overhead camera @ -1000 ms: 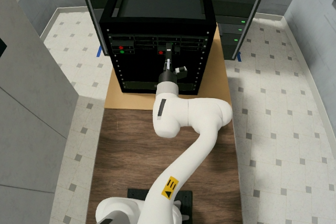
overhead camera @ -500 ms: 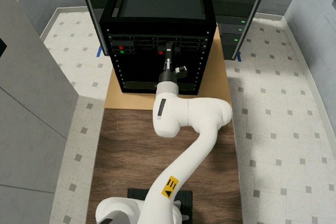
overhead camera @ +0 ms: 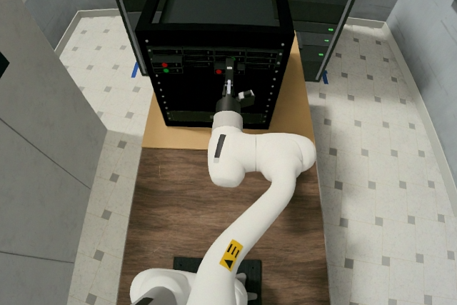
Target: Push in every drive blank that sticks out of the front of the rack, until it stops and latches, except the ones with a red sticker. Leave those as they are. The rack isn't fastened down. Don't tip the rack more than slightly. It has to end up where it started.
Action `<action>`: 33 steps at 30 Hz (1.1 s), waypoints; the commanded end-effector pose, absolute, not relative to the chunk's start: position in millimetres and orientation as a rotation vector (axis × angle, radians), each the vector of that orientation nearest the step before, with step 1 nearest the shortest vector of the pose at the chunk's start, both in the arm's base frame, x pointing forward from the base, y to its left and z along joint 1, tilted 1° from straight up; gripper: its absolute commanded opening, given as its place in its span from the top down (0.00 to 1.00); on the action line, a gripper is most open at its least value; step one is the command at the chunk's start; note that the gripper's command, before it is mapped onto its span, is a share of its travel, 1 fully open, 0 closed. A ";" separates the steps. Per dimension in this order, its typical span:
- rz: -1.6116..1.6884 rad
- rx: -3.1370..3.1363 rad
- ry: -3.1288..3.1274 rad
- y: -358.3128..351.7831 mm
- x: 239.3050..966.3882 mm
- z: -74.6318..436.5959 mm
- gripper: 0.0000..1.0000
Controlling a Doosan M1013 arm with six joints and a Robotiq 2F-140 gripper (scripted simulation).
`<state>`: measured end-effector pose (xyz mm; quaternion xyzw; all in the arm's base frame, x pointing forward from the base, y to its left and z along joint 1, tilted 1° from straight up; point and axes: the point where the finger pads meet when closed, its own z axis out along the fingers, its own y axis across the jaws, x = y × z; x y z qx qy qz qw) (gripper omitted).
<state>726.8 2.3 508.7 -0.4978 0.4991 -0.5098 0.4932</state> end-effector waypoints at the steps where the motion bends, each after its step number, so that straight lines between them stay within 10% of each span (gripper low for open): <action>1: -1.237 -1.207 1.209 2.3 726.9 509.7 0.90; 33: -1.237 -1.207 1.209 3.4 664.4 509.3 0.90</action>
